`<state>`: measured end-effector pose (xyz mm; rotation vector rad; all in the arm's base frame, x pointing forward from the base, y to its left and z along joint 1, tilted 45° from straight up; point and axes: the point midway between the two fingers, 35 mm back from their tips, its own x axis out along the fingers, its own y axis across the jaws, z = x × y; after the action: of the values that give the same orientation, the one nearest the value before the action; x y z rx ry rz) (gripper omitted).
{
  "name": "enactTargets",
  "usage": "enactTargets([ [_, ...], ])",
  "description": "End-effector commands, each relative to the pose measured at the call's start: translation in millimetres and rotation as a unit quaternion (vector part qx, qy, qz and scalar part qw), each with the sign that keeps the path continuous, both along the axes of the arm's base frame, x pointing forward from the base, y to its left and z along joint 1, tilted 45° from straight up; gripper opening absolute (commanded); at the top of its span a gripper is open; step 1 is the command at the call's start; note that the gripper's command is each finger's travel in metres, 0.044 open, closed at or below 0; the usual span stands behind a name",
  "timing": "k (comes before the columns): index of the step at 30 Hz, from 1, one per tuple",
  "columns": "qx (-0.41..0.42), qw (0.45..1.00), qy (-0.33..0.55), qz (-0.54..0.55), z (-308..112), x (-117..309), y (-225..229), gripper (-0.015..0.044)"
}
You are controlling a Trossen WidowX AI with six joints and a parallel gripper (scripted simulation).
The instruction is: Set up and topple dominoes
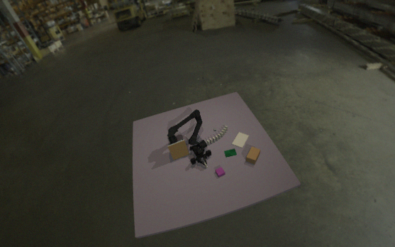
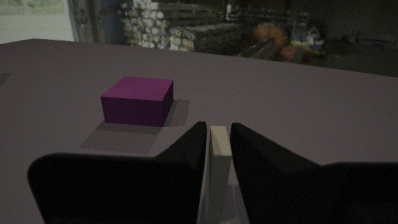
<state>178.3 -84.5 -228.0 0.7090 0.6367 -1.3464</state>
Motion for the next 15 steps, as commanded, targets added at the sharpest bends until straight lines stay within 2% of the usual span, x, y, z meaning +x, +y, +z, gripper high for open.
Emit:
enactTargets([
  [1, -0.002, 1.000, -0.002, -0.002, 0, 0, 0, 0.0153],
  [12, -0.001, 1.000, -0.002, -0.002, 1, 1, -1, 0.0440],
  [15, 0.001, 1.000, -0.002, -0.001, 17, 2, -17, 0.0440],
])
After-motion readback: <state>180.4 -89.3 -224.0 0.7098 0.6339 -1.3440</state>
